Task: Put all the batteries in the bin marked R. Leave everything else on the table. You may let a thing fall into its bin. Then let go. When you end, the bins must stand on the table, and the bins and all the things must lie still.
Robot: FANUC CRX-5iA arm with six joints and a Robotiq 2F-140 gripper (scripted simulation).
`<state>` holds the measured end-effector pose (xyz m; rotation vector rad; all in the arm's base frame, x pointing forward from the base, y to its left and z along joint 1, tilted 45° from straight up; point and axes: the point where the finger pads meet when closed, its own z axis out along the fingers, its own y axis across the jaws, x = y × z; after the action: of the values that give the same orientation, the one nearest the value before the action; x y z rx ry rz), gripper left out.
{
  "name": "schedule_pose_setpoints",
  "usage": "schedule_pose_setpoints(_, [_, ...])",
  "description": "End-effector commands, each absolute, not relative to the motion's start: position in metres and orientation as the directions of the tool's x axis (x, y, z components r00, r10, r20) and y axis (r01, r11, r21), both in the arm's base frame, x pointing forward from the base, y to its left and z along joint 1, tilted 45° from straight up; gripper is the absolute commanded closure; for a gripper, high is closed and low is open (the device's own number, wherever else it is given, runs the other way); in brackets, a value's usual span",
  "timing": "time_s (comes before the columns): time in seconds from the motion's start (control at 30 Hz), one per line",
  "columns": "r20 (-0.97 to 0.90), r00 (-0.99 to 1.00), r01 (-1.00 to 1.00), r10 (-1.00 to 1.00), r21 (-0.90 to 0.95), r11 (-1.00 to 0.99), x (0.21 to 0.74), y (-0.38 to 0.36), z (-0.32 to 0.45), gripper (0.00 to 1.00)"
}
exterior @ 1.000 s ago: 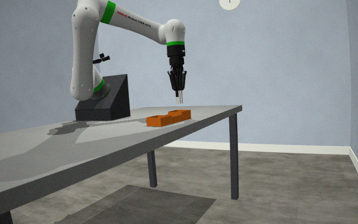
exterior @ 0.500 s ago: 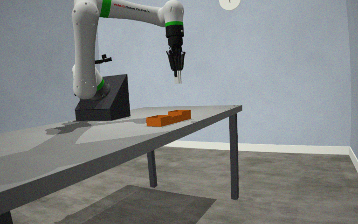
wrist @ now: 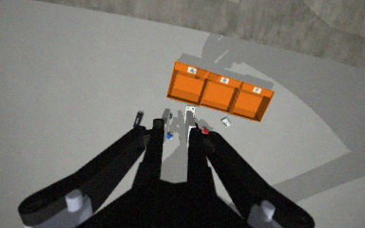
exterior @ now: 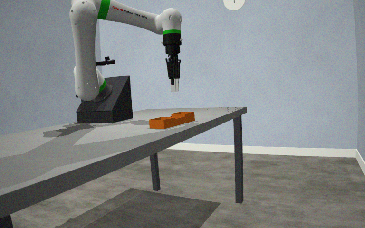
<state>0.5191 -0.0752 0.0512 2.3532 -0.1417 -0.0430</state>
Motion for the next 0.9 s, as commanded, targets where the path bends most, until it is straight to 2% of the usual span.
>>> schedule_pose_setpoints(0.0, [-0.094,0.996,0.066,0.001,0.698,-0.713,0.498,-0.079,0.035,0.83])
schedule_pose_setpoints(0.4, [-0.375,0.881,0.468,0.288,0.6,-0.649,0.419,-0.096,-0.024,0.83])
schedule_pose_setpoints(0.47, [-0.375,0.881,0.468,0.288,0.6,-0.649,0.419,-0.096,-0.024,0.83])
schedule_pose_setpoints(0.5, [-0.435,0.828,0.556,0.353,0.558,-0.616,0.415,-0.097,-0.027,0.83])
schedule_pose_setpoints(0.87, [-0.567,0.641,0.765,0.518,0.415,-0.492,0.415,-0.096,-0.027,0.83])
